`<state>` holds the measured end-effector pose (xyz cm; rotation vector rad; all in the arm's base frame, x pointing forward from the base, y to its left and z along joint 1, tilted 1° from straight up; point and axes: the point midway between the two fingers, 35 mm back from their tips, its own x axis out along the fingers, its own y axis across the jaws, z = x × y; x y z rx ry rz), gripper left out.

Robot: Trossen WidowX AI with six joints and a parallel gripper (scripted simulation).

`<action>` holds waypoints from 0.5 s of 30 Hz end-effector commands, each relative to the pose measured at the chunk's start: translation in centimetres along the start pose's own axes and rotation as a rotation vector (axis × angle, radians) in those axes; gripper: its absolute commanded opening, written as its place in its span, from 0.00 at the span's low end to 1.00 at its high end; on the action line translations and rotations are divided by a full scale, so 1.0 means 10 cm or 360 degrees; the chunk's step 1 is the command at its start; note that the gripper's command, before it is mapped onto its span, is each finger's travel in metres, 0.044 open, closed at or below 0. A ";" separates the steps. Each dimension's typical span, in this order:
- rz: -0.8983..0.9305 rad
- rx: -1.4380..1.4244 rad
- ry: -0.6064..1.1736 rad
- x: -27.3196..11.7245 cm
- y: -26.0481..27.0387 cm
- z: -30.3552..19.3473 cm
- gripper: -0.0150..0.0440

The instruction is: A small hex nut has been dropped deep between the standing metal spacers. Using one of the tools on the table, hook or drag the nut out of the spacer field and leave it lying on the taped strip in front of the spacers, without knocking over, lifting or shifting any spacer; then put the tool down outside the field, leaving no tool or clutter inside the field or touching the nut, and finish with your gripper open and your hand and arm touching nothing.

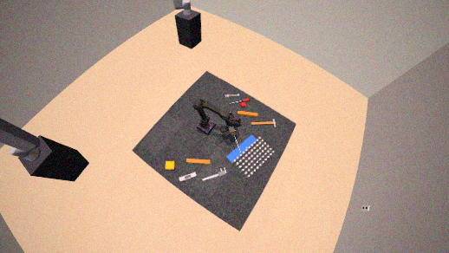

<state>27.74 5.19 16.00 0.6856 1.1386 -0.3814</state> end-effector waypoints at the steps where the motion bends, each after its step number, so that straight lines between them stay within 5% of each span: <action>1: -0.0042 0.0203 -0.0060 -0.03 -0.09 0.23 0.25; 15: -0.0200 0.0873 -0.0221 -0.11 -0.56 0.87 0.25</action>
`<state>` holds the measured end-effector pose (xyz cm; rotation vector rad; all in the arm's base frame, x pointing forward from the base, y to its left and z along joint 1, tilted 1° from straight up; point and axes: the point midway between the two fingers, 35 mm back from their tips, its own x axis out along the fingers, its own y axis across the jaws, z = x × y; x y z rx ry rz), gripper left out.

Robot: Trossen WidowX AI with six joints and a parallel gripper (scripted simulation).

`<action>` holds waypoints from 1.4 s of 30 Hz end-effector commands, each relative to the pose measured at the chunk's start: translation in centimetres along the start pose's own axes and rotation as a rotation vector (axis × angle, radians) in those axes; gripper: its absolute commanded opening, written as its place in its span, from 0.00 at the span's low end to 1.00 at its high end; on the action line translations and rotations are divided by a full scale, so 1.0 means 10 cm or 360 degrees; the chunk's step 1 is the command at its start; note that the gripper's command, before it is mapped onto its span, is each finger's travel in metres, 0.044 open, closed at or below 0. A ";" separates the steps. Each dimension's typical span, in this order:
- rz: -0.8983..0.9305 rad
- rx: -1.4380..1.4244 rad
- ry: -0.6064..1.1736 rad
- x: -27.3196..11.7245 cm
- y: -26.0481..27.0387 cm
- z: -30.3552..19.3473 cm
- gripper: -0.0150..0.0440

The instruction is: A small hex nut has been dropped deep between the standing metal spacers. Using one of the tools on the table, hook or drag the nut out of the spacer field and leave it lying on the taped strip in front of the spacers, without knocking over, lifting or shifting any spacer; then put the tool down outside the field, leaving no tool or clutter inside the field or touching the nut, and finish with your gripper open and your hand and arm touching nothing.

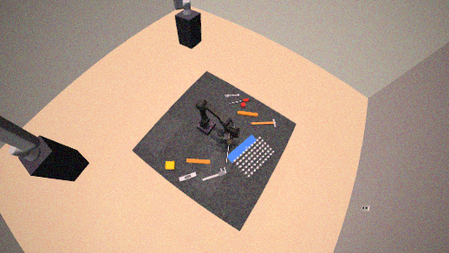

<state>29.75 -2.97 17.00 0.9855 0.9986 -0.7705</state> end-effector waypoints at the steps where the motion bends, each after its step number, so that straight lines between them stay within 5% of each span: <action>1: -0.0039 0.0207 -0.0061 -0.02 -0.05 0.25 0.25; 42: -0.0514 0.2164 -0.0597 -0.25 -1.74 2.10 0.25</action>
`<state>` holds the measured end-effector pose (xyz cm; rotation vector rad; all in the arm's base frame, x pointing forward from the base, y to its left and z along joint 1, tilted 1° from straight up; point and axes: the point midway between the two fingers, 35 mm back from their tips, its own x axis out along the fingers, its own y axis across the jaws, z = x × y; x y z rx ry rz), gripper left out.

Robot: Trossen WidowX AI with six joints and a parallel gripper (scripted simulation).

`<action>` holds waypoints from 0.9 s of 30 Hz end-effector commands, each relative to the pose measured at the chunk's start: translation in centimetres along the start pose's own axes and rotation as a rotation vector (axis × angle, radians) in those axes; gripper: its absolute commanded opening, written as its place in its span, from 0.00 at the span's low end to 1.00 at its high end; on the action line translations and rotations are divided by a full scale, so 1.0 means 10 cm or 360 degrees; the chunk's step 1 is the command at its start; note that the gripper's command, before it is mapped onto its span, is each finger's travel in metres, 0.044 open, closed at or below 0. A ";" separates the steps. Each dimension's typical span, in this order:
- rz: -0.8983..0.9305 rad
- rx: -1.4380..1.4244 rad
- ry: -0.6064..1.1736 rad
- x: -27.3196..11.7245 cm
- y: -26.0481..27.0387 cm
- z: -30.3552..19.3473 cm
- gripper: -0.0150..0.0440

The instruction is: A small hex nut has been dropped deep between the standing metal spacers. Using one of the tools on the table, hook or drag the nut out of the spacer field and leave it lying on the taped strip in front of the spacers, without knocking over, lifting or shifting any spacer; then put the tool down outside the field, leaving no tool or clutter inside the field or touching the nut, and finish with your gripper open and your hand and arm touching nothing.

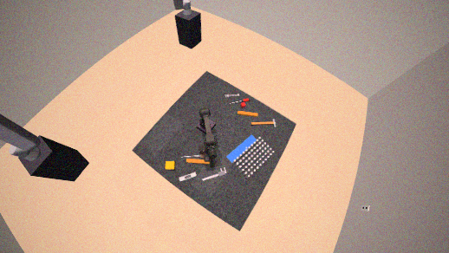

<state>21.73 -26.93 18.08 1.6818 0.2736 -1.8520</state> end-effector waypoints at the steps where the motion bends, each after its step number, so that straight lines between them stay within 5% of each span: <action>1: -0.0026 0.0208 -0.0064 0.04 0.07 0.28 0.25; 27: -0.0250 0.1432 -0.0449 0.33 -0.12 2.02 0.25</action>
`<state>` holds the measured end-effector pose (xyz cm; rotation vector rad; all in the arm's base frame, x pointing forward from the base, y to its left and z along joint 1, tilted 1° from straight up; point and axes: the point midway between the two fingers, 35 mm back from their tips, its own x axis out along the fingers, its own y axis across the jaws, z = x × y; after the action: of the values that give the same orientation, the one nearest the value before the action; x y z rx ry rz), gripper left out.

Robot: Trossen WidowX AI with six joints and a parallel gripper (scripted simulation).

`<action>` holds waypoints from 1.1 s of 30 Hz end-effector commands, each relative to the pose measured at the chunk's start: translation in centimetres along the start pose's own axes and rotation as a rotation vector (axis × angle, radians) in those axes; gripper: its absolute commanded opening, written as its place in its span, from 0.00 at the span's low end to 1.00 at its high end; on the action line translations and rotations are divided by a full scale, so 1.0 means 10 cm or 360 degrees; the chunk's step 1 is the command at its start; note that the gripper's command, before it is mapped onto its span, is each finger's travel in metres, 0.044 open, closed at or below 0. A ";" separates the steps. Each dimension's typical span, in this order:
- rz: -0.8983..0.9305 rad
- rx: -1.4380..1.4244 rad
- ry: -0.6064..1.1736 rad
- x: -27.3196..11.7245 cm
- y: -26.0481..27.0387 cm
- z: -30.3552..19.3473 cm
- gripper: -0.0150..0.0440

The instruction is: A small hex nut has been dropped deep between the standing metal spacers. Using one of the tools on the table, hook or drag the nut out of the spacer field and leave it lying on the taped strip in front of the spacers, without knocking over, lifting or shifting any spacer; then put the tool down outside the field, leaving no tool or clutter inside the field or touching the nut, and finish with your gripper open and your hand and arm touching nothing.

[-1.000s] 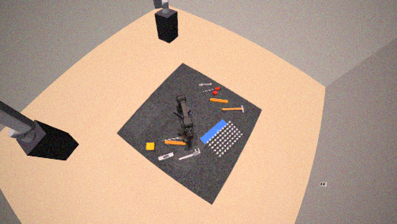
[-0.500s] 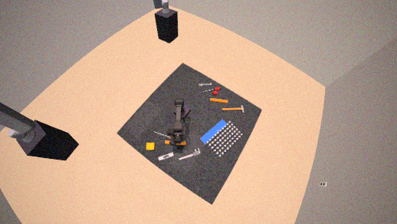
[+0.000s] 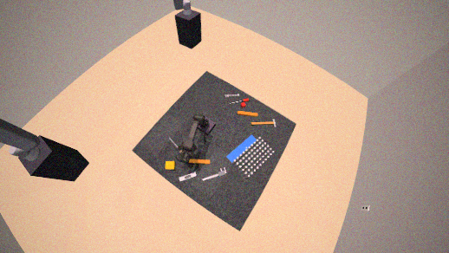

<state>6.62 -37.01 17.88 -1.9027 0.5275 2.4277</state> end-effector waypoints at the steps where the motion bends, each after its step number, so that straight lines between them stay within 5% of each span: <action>1: -0.0017 0.0205 -0.0067 0.08 0.16 0.25 0.25; 10: -0.0075 0.0591 -0.0198 0.27 0.37 0.78 0.25; 33: -0.0076 0.0599 -0.0201 0.41 0.38 0.74 0.25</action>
<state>-2.14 -39.40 16.84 -1.5939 0.8483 2.2019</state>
